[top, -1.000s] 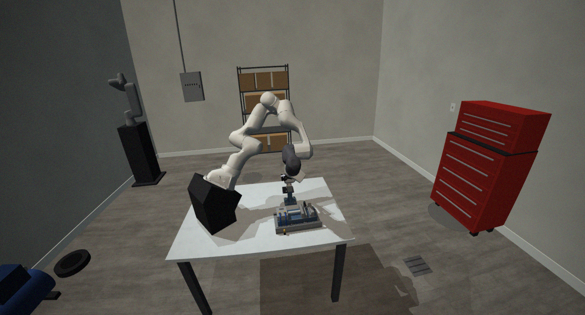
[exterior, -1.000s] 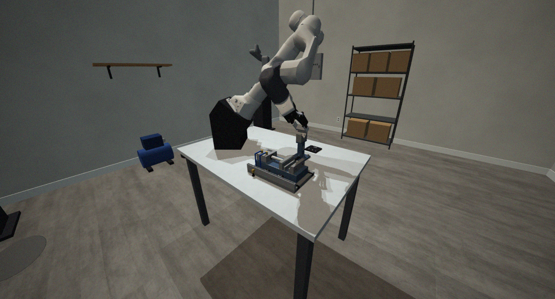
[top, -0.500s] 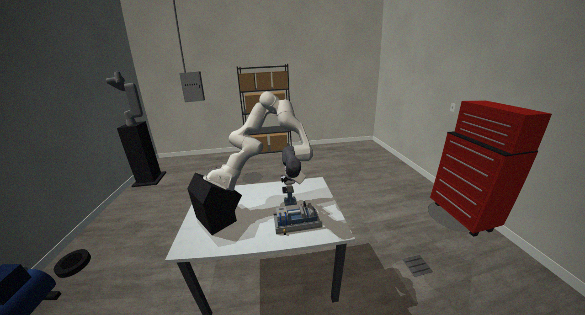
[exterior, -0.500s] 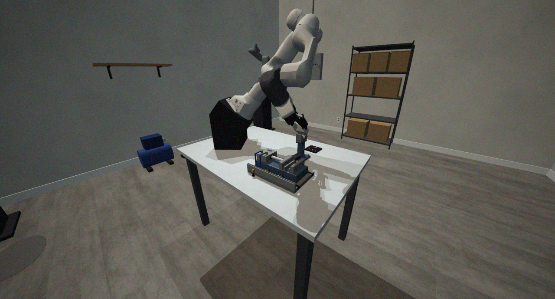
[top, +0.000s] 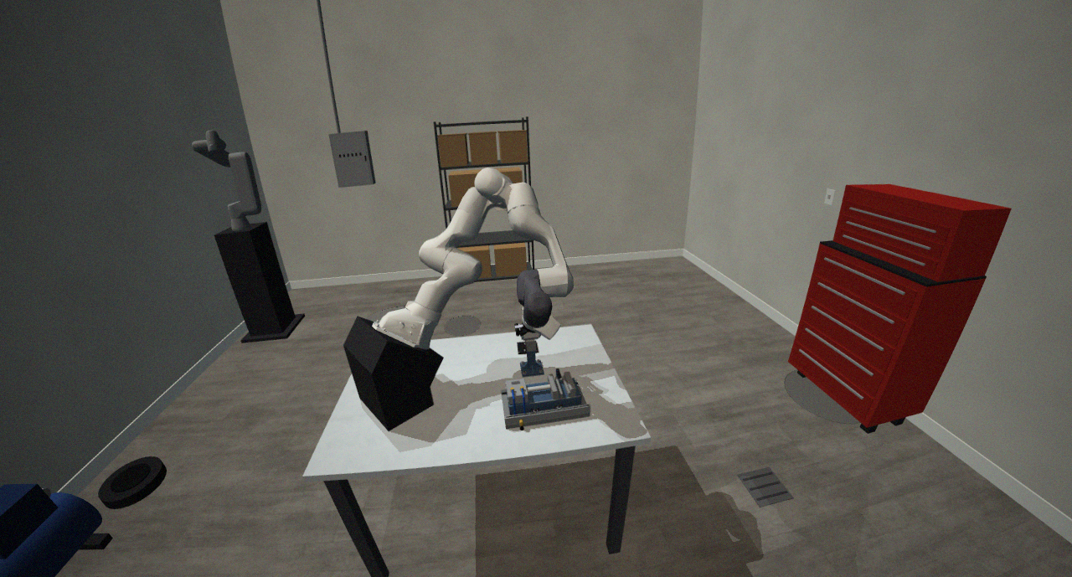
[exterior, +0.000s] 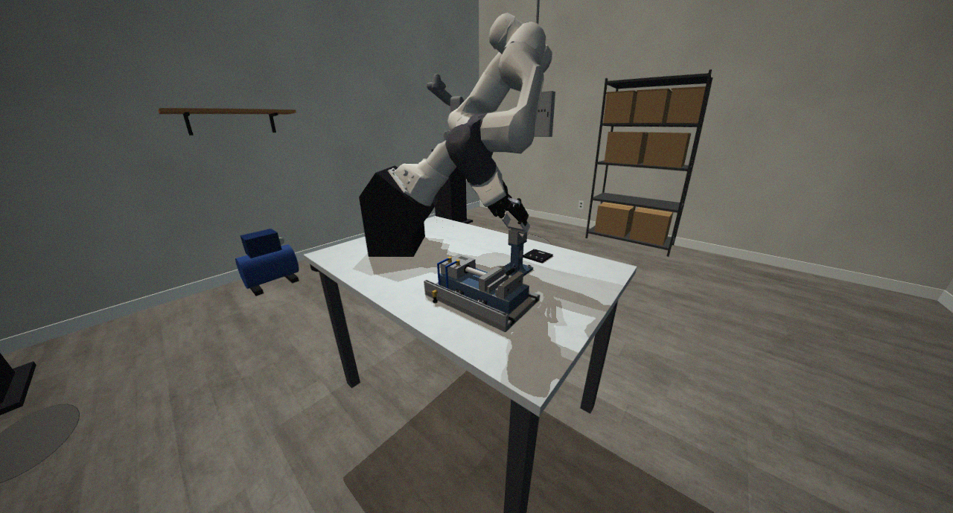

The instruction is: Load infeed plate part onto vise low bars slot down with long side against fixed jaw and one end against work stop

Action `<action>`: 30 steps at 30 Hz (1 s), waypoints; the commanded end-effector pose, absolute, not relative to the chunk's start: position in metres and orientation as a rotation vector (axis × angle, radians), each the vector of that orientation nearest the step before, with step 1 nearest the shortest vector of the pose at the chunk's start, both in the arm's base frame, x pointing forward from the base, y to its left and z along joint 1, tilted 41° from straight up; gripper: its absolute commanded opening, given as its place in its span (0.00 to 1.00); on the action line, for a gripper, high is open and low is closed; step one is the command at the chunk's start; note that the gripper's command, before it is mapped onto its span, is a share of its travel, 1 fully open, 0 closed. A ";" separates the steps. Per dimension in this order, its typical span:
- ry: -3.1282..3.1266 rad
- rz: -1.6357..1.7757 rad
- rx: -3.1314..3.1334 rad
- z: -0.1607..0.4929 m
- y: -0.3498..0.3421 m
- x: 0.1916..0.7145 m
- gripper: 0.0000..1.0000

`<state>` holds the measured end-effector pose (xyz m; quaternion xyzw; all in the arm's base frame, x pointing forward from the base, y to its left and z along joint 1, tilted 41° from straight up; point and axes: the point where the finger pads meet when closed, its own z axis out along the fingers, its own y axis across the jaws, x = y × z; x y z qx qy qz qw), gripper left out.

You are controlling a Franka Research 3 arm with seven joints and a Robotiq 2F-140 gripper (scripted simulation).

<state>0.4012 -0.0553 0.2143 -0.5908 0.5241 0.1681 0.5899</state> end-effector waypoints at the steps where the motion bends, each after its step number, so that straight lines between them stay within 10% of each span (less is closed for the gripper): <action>1: 1.232 0.397 -1.374 0.211 -0.056 0.401 0.00; 30: 1.232 0.397 -1.374 0.206 -0.054 0.405 0.00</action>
